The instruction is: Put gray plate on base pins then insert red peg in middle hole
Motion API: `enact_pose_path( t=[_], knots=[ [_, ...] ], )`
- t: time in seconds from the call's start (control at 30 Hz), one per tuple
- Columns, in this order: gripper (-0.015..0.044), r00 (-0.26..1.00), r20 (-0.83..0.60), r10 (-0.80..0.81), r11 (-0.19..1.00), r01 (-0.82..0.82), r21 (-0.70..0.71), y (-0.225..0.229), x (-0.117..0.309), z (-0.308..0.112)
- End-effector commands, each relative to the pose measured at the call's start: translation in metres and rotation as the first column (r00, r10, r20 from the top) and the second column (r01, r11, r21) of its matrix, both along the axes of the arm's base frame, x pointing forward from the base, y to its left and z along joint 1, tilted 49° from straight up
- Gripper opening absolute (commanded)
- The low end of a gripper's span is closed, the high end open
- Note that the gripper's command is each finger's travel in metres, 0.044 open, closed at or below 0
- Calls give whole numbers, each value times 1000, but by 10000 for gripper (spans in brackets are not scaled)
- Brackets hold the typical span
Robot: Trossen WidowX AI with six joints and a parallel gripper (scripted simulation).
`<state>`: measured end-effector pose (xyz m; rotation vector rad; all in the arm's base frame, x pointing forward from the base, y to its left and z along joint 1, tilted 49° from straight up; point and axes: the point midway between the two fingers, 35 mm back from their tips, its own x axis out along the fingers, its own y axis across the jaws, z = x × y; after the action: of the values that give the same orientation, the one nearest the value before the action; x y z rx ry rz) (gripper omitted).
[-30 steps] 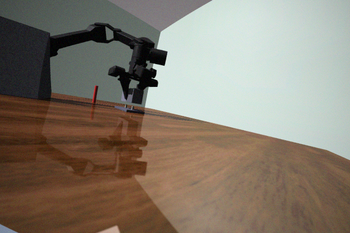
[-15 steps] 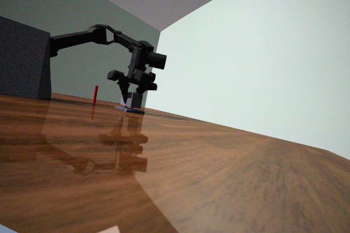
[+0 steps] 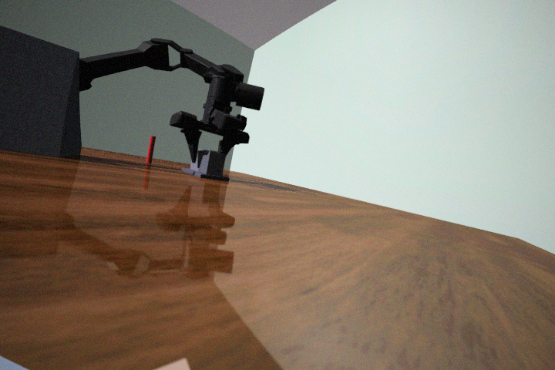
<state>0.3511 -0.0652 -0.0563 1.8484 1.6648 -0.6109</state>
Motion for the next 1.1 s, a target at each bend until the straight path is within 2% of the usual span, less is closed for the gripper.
enact_pose_path(
  t=[0.0, 0.07, 0.23, 0.43, 0.57, 0.77, 1.07],
  knots=[
    [394, 1000, 1, 2, 1000, -2, 0, 0, 0, 0],
    [440, 1000, 1, 2, 1000, -2, 0, 0, 0, 0],
    [440, 1000, 0, 1, 1000, -1, -2, -7, 1, 6],
    [440, 1000, -7, 0, 1000, 0, -2, -73, -8, 62],
    [440, 1000, -8, 1, 1000, -1, 2, -87, -10, 77],
    [440, 1000, -5, 3, 1000, -3, 1, -87, -10, 79],
    [440, 982, 131, 134, 991, -131, -28, -19, -50, 164]
  ],
)
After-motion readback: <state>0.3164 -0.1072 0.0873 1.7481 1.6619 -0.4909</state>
